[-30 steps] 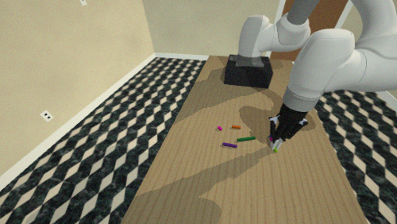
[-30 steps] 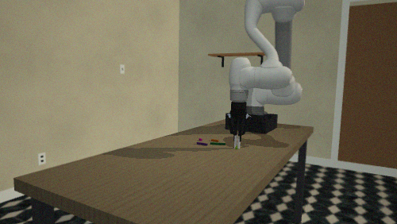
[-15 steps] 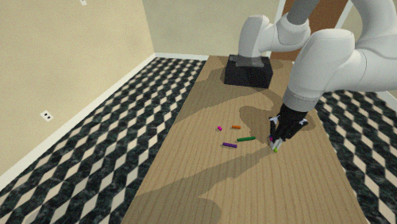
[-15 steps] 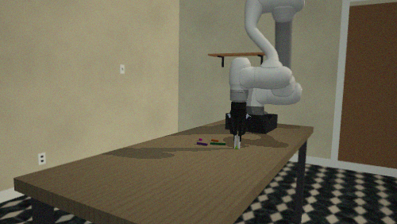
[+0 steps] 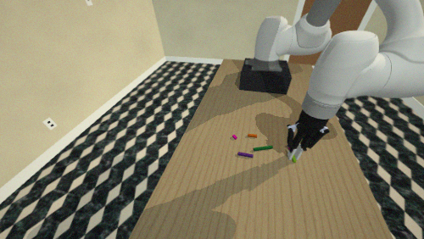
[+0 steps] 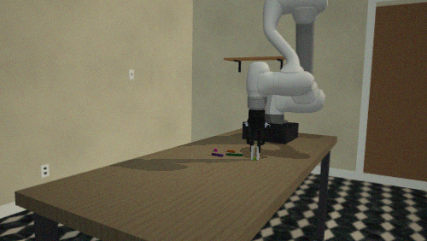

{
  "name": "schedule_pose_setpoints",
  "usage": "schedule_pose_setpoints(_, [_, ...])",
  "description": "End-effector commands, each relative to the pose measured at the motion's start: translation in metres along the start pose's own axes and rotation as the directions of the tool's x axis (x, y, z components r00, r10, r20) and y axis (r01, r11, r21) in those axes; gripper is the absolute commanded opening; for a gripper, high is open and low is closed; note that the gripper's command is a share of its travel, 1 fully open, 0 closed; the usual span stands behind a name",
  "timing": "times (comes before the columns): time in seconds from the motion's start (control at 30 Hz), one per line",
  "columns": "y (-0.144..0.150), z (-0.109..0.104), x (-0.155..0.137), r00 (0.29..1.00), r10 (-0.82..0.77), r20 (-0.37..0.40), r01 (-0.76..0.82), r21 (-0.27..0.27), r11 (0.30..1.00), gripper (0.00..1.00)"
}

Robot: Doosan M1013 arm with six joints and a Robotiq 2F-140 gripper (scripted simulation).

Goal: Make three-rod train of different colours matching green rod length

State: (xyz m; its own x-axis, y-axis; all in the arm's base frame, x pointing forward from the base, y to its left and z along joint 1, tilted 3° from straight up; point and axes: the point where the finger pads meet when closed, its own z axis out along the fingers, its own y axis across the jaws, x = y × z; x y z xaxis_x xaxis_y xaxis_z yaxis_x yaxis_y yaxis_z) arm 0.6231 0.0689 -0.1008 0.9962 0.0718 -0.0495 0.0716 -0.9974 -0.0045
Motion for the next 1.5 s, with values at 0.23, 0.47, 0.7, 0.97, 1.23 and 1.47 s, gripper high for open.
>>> schedule_pose_setpoints(0.23, [0.0, 0.0, 0.0, 1.0, 0.0, 0.0, 0.0, 0.0, 1.0, 0.15])
schedule_pose_setpoints(0.47, [0.0, -0.001, 0.0, 1.0, 0.0, 0.0, 0.0, 0.0, 1.0, 0.15])
schedule_pose_setpoints(0.7, [0.0, -0.018, 0.0, 1.0, 0.0, 0.0, 0.0, 0.0, 1.0, 0.15])
schedule_pose_setpoints(0.97, [0.0, -0.055, 0.0, 1.0, 0.0, 0.0, 0.0, 0.0, 1.0, 0.15])
schedule_pose_setpoints(1.23, [0.0, -0.084, 0.0, 1.0, 0.0, 0.0, 0.0, 0.0, 1.0, 0.15])
schedule_pose_setpoints(1.47, [0.0, -0.09, 0.0, 1.0, 0.0, 0.0, 0.0, 0.0, 1.0, 1.0])
